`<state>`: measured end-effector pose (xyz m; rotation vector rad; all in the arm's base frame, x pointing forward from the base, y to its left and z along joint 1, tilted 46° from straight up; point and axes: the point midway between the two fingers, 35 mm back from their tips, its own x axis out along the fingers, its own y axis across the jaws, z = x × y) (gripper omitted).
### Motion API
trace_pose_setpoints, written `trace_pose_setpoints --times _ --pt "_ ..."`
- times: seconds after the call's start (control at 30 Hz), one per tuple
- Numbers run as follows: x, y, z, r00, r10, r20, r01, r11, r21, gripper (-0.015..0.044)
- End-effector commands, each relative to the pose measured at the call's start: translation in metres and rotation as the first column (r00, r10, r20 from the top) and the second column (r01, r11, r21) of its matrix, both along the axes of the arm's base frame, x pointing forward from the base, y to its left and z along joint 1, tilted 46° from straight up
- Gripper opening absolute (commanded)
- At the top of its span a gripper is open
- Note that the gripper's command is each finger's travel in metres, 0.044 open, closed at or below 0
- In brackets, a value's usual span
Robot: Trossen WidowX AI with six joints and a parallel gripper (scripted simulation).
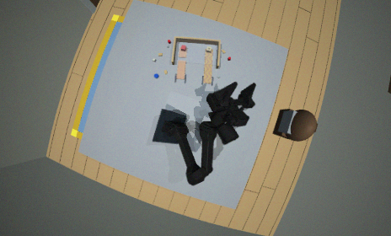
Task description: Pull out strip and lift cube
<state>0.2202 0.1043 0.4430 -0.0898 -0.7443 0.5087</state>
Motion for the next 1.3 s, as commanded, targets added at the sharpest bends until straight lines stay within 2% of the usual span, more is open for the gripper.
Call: trace_pose_setpoints --times 0.0,0.07,0.27,0.4,0.53,0.7,0.83,0.9,1.27 --pt "0.002 0.000 -0.002 1.000 -0.005 -0.008 0.005 1.000 0.002 0.0400" --pt "0.020 0.000 -0.017 0.996 -0.043 -0.076 0.044 0.999 0.011 0.0400" --pt "0.085 0.001 -0.101 0.903 -0.235 -0.361 0.235 0.971 -0.043 0.0400" --pt "0.109 -0.001 -0.165 0.777 -0.381 -0.502 0.348 0.923 -0.162 0.0400" --pt "0.118 -0.007 -0.229 0.616 -0.537 -0.576 0.424 0.842 -0.332 0.0400" --pt "0.110 -0.021 -0.306 0.390 -0.740 -0.548 0.453 0.672 -0.586 0.0400" --pt "0.088 -0.041 -0.359 0.212 -0.890 -0.403 0.413 0.456 -0.789 0.0400" --pt "0.079 -0.048 -0.372 0.166 -0.927 -0.337 0.390 0.375 -0.841 0.0400" --pt "0.078 -0.049 -0.373 0.160 -0.931 -0.328 0.387 0.365 -0.847 0.0400"
